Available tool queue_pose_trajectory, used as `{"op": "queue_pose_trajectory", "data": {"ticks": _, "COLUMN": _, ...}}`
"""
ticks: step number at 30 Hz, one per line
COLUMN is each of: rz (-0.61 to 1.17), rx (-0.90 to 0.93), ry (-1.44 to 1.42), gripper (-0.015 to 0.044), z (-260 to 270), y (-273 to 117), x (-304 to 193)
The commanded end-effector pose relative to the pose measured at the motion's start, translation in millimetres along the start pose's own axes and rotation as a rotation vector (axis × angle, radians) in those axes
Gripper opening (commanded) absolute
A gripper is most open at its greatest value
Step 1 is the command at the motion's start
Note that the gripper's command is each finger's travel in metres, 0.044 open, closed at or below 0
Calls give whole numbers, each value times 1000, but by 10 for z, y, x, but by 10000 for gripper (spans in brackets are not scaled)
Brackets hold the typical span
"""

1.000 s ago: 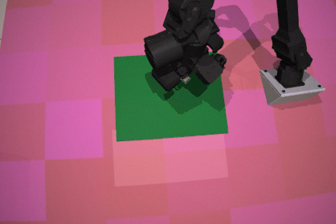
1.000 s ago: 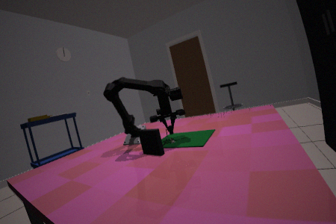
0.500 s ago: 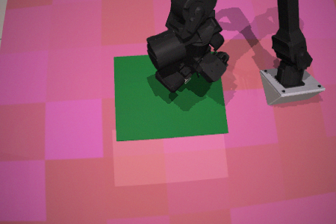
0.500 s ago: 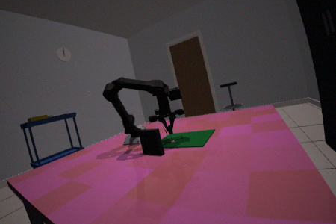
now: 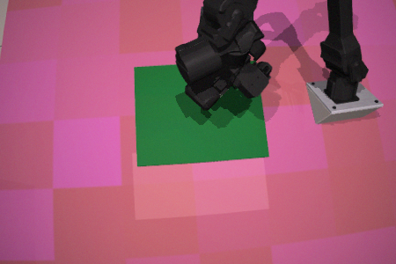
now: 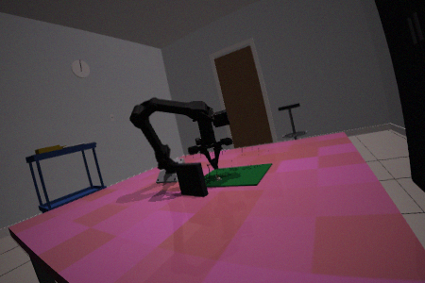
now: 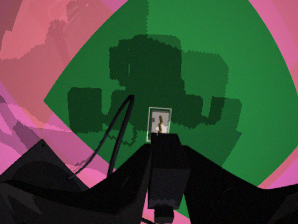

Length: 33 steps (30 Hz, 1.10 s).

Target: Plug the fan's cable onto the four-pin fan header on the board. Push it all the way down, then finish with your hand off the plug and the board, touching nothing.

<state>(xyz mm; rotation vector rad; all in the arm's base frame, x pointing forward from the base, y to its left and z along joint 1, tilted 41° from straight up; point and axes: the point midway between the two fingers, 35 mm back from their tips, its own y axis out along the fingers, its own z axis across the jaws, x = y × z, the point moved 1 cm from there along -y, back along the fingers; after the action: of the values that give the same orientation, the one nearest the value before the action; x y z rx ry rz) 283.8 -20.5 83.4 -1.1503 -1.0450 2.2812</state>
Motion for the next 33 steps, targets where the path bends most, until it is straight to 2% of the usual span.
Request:
{"op": "queue_pose_trajectory", "data": {"ticks": 1, "rz": 0, "rx": 3, "ry": 6, "gripper": 0, "z": 9, "y": 4, "x": 14}}
{"op": "queue_pose_trajectory", "data": {"ticks": 6, "rz": 1, "rx": 3, "ry": 11, "gripper": 0, "z": 8, "y": 224, "x": 17}}
{"op": "queue_pose_trajectory", "data": {"ticks": 33, "rz": 1, "rx": 3, "ry": 10, "gripper": 0, "z": -22, "y": 223, "x": -26}}
